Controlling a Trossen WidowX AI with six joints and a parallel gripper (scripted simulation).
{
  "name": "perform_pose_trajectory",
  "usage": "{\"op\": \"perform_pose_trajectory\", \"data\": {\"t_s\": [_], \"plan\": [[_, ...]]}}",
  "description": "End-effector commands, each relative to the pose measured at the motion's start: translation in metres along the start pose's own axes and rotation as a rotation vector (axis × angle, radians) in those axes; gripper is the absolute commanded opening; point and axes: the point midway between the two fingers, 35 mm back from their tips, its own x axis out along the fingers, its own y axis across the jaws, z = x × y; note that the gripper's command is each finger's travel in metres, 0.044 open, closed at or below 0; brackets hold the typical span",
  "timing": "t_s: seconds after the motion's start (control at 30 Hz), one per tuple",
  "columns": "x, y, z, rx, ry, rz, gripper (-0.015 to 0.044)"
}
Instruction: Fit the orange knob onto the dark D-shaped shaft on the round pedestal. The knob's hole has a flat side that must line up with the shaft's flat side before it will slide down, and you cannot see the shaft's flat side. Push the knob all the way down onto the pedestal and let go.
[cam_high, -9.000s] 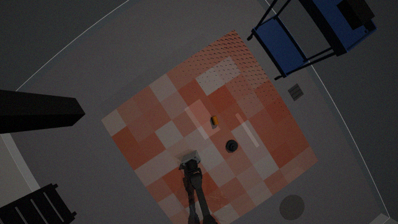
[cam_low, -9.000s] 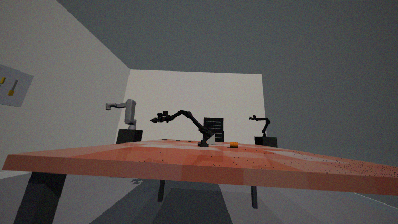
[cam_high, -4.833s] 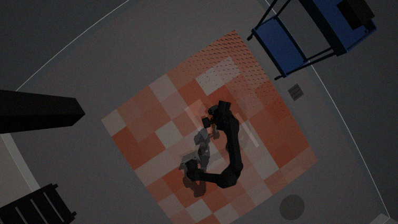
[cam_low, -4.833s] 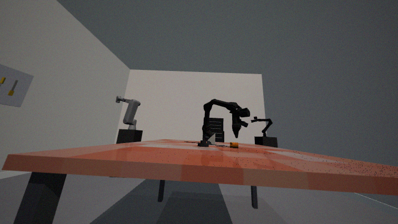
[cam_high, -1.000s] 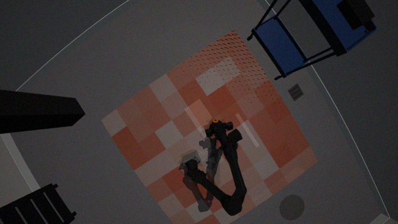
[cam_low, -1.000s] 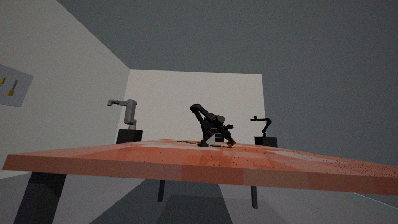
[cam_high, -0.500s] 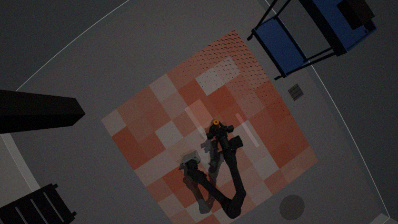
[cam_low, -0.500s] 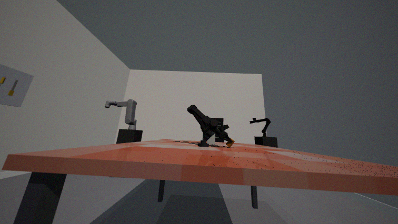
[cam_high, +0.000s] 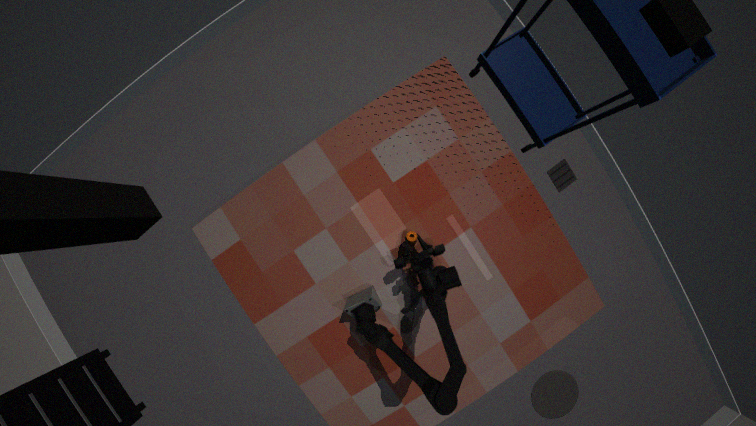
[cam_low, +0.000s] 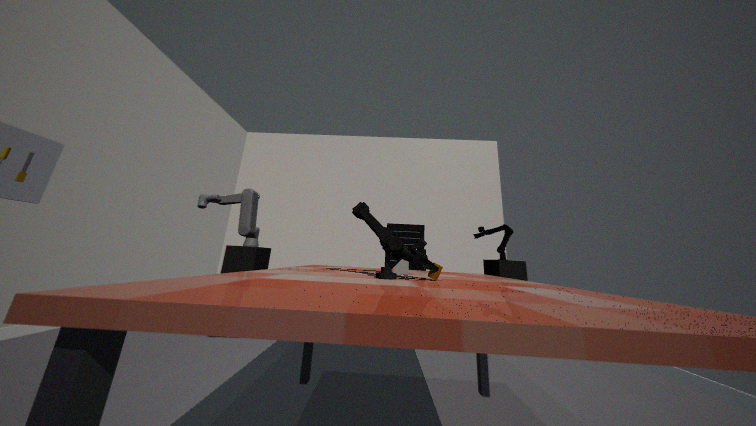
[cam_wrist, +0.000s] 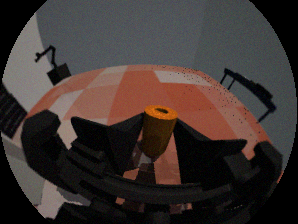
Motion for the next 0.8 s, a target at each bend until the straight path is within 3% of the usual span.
{"op": "perform_pose_trajectory", "data": {"t_s": [0.0,0.13,0.23,0.77], "plan": [[-0.0025,0.0004,-0.003,-0.003,-0.053,-0.001,0.0179],[-0.0034,0.0003,-0.001,-0.003,0.003,-0.003,0.0179],[-0.0016,0.0002,-0.0011,-0.001,-0.02,-0.001,0.0258],[-0.0016,0.0002,-0.0011,-0.001,-0.02,-0.001,0.026]]}}
